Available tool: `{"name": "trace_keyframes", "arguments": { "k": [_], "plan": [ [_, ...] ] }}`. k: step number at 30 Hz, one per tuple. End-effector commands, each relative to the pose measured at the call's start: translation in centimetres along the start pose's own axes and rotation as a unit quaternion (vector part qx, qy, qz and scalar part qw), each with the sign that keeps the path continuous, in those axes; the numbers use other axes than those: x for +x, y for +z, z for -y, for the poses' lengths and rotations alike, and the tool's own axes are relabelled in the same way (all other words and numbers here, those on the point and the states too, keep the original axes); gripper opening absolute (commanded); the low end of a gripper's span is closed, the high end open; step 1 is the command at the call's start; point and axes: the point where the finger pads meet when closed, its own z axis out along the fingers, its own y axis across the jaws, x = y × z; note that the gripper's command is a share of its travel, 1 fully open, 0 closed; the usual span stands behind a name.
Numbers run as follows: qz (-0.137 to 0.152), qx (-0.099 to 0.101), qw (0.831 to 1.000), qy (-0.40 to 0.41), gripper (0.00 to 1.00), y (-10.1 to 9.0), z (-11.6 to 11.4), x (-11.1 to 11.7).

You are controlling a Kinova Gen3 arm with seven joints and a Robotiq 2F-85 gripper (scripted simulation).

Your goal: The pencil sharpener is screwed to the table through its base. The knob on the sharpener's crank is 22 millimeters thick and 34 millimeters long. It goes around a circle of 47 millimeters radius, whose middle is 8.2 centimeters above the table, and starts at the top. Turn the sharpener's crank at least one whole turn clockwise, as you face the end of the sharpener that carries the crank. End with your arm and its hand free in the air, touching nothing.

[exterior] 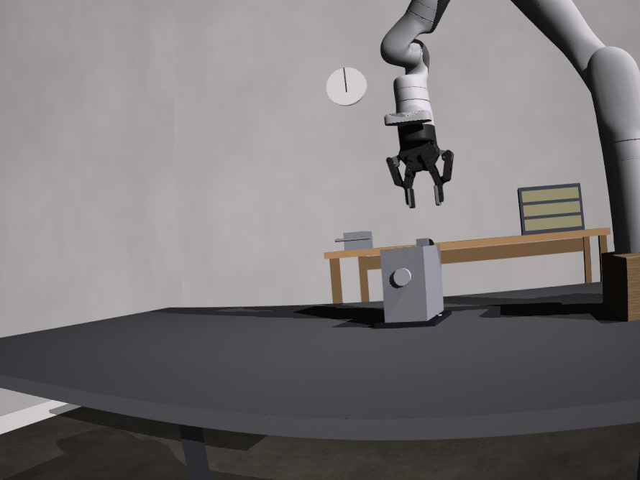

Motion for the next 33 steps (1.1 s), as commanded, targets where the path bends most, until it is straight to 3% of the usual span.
{"name": "trace_keyframes", "arguments": {
  "k": [1, 23, 33],
  "plan": [
    [0.0, -0.001, 1.0, 0.0, 0.53, -0.1, 0.0, 0.0],
    [0.0, -0.001, 1.0, 0.0, 0.53, 0.5, 0.0, 0.0],
    [0.0, -0.001, 1.0, 0.0, 0.53, 1.6, 0.0, 0.0]
  ]
}}
